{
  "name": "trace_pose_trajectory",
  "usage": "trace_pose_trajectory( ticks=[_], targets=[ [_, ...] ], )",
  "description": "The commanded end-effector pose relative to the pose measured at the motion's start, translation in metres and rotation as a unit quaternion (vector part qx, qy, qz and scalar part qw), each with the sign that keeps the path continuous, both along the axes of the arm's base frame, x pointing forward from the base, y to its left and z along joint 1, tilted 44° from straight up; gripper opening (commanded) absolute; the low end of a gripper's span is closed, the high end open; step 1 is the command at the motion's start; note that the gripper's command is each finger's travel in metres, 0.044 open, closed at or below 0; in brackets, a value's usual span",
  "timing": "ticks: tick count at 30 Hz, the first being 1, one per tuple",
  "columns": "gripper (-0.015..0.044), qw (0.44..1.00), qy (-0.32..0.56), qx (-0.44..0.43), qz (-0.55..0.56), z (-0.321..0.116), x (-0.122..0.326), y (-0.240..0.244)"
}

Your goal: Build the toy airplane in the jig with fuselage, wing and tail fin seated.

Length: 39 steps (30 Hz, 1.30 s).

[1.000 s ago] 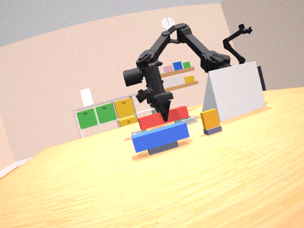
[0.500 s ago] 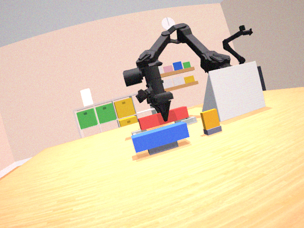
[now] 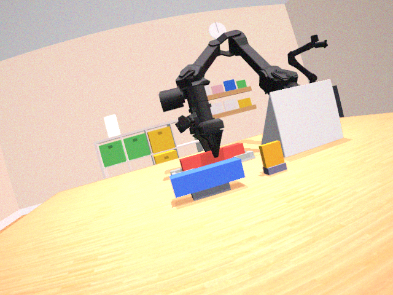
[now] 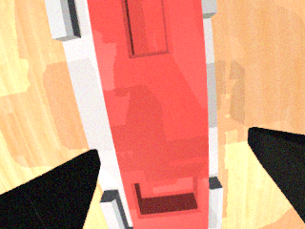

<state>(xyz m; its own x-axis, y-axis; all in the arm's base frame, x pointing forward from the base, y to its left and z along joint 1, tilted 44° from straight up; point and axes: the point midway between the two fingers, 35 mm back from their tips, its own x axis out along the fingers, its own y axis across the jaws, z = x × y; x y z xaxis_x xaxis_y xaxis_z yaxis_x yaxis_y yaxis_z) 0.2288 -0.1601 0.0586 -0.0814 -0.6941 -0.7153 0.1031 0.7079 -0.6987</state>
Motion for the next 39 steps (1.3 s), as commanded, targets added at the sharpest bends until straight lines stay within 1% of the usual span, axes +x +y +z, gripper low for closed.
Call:
trace_pose_trajectory(
  ticks=[1,6,8,16,21,24,30,34,39],
  targets=[
    [0.0440,1.000,-0.001,0.002,-0.001,0.006,0.003,0.007],
    [0.0440,1.000,0.001,0.005,0.001,0.058,0.011,0.059],
    [0.0440,1.000,0.001,0.002,0.001,0.073,0.009,0.072],
    [0.0440,1.000,0.001,0.002,0.001,0.073,0.015,0.075],
    [0.0440,1.000,-0.013,0.001,-0.013,0.068,0.020,0.074],
    [0.0440,1.000,-0.019,0.003,-0.013,0.056,0.038,0.087],
    [0.0440,0.999,-0.032,0.011,-0.013,0.009,0.086,0.135],
    [0.0440,0.999,-0.024,0.019,-0.010,-0.032,0.106,0.174],
    [0.0440,1.000,-0.016,0.018,-0.011,-0.087,0.116,0.224]
  ],
)
